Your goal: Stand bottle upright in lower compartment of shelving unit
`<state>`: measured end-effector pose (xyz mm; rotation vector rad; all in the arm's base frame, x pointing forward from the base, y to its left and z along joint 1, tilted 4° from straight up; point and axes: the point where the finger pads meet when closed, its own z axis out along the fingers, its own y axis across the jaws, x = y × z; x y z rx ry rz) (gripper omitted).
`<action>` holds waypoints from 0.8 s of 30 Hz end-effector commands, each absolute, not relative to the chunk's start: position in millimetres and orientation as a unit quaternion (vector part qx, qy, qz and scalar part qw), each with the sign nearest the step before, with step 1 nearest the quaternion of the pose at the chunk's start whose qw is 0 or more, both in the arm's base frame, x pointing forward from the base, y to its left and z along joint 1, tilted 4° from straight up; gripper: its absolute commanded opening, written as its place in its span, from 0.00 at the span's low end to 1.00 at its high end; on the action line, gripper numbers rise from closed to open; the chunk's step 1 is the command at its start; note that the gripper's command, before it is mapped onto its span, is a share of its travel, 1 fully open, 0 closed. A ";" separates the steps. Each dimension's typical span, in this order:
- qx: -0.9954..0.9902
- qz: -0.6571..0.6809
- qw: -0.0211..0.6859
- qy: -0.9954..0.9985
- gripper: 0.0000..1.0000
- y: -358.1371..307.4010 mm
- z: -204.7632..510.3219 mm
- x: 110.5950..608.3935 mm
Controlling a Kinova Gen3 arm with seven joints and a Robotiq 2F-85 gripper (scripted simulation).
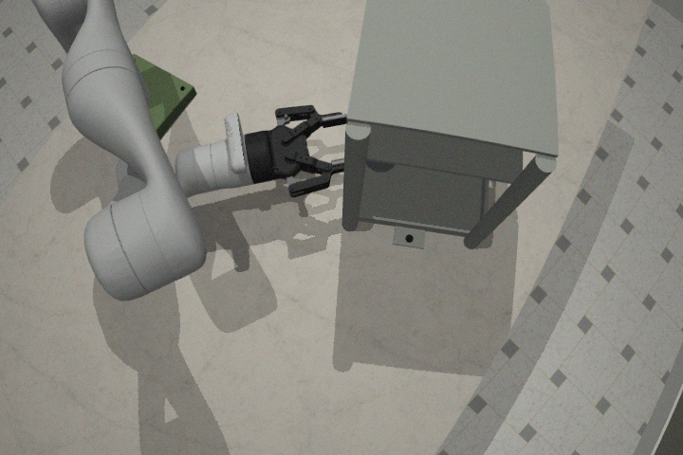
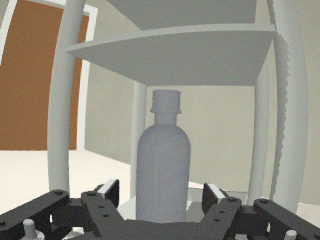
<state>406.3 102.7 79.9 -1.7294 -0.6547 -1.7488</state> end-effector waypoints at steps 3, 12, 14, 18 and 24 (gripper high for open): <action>-0.650 -0.657 0.293 -0.245 0.72 96.6 79.7 401.6; -0.650 -0.657 0.293 -0.245 0.72 80.1 78.9 385.0; -0.650 -0.657 0.293 -0.245 0.72 78.0 78.8 382.8; -0.650 -0.657 0.293 -0.245 0.72 71.5 78.4 376.3; -0.650 -0.657 0.293 -0.245 0.72 59.0 77.8 363.6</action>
